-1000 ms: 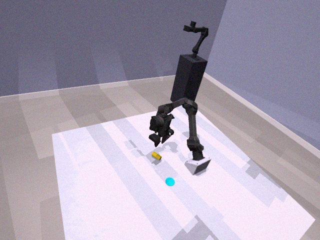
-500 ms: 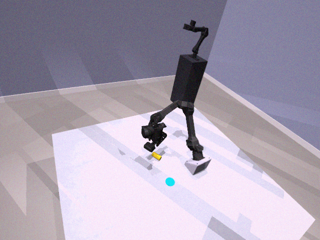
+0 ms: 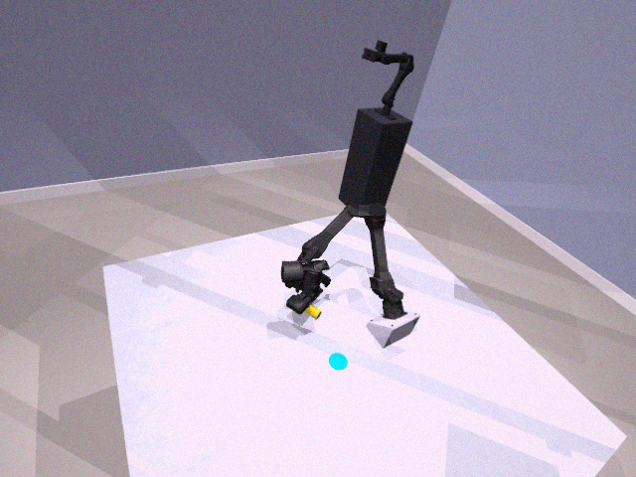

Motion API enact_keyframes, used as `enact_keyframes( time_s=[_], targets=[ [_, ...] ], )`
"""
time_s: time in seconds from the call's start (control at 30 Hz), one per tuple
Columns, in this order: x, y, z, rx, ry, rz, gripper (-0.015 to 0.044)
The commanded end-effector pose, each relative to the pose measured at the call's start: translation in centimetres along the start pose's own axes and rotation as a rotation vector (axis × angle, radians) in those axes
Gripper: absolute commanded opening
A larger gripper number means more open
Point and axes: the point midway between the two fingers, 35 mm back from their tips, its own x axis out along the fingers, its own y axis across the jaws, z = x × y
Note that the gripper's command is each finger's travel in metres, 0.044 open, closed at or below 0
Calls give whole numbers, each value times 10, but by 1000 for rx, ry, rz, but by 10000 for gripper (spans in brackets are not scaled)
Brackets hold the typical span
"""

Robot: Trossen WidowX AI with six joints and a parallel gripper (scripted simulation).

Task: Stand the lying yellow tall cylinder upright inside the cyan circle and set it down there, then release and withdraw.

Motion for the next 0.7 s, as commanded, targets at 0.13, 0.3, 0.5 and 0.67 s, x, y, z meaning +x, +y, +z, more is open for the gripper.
enact_keyframes(
  time_s=[0.13,0.3,0.5,0.67],
  targets=[
    [-4,1,0,-2,5,3,105],
    [-19,4,0,-2,10,6,105],
    [-38,6,0,-2,14,7,105],
    [-54,7,0,-2,16,8,105]
  ],
)
